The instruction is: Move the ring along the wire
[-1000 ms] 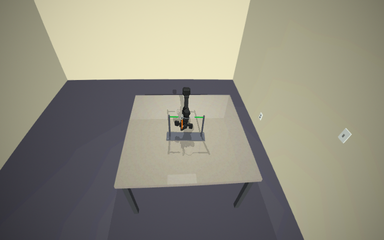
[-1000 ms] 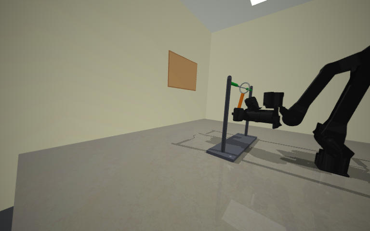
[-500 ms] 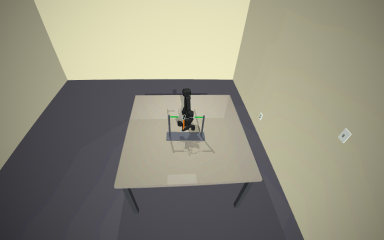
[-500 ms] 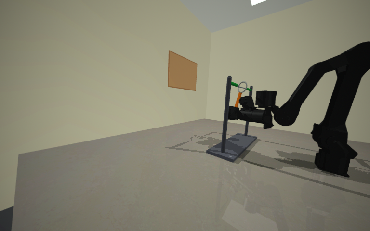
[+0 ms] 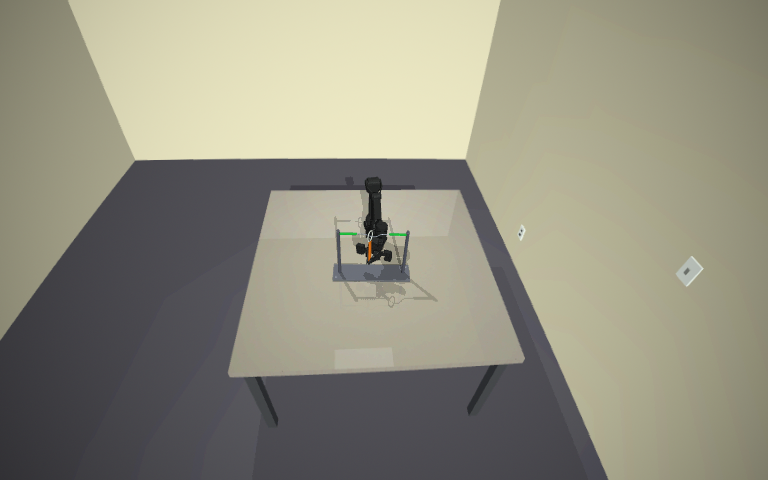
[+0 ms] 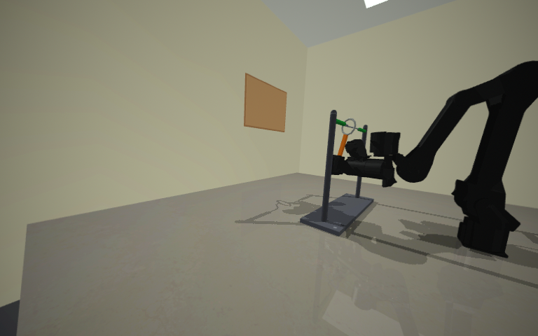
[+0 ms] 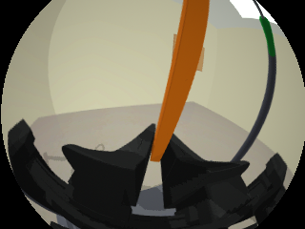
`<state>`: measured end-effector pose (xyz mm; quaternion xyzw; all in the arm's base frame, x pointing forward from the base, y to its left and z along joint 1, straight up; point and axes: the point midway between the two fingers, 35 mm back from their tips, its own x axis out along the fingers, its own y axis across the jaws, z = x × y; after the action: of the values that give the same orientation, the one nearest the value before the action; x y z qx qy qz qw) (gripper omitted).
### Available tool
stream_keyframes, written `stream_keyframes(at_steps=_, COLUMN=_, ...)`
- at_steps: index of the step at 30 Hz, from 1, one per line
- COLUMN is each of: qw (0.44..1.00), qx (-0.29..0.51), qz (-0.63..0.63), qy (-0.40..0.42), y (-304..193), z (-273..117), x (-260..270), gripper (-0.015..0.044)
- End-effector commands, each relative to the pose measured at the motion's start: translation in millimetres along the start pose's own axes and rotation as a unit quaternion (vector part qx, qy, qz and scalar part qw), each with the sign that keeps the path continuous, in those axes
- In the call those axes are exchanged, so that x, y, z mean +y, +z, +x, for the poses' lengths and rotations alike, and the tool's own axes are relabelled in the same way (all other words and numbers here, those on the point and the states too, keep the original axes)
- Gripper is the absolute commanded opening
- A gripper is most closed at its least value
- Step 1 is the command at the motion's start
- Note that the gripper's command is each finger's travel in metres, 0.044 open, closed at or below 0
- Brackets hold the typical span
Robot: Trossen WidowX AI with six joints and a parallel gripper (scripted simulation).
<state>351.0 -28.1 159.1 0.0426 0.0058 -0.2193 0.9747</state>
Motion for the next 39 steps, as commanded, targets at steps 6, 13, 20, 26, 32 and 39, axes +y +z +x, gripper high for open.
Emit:
stream_keyframes(at_steps=6, qw=0.997, qx=0.000, qz=-0.021, qy=0.075, y=1.0, z=0.8, x=7.0, gripper=-0.0150)
stream_keyframes(at_steps=13, qw=0.985, qx=-0.001, qz=-0.044, qy=0.166, y=1.0, z=0.8, x=12.7, gripper=-0.0150)
stream_keyframes(at_steps=20, qw=0.961, qx=-0.001, qz=-0.069, qy=0.267, y=0.7, z=-0.8, x=17.8, gripper=-0.0150)
stream_keyframes(at_steps=26, qw=0.932, qx=-0.001, qz=-0.090, qy=0.351, y=0.2, z=-3.4, x=21.7, gripper=-0.0150)
stream_keyframes(at_steps=32, qw=0.902, qx=-0.001, qz=-0.108, qy=0.419, y=-0.6, z=-7.0, x=25.0, gripper=-0.0150)
stream_keyframes(at_steps=39, qw=0.872, qx=0.002, qz=-0.122, qy=0.474, y=-1.9, z=-13.3, x=28.2, gripper=-0.0150)
